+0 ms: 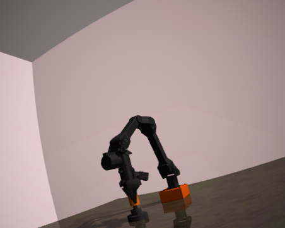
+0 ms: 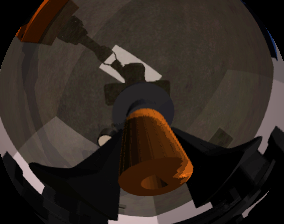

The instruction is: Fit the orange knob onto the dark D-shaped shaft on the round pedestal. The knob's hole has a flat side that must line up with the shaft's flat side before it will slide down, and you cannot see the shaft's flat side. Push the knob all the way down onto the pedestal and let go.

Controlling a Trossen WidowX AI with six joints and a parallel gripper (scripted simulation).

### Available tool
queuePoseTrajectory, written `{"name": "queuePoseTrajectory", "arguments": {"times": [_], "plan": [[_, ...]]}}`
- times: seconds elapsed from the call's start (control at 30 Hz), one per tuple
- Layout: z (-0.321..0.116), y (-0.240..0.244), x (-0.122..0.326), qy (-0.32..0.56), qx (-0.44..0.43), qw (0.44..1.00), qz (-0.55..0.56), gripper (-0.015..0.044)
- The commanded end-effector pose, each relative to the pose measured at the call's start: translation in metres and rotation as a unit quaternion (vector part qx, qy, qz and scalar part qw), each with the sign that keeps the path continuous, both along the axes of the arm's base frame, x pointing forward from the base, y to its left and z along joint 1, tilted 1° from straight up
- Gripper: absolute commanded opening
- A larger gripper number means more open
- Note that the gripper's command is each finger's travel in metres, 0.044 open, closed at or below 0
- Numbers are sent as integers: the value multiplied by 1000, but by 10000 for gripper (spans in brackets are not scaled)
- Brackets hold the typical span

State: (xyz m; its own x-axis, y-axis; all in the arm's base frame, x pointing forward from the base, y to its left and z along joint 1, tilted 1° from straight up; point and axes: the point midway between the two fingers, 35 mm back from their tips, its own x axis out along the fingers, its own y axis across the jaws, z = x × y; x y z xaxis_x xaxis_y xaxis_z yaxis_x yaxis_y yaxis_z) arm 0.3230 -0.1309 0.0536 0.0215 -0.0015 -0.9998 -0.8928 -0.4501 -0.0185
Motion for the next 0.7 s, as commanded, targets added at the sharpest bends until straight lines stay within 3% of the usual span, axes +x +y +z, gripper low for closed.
{"name": "queuePoseTrajectory", "arguments": {"times": [0.0, 0.23, 0.67], "plan": [[4, 0, 0, -2, -2, 1000, 6, 0], [3, 0, 1, -2, -4, 994, 106, 0], [0, -2, 5, -2, -4, 994, 106, 0]]}}
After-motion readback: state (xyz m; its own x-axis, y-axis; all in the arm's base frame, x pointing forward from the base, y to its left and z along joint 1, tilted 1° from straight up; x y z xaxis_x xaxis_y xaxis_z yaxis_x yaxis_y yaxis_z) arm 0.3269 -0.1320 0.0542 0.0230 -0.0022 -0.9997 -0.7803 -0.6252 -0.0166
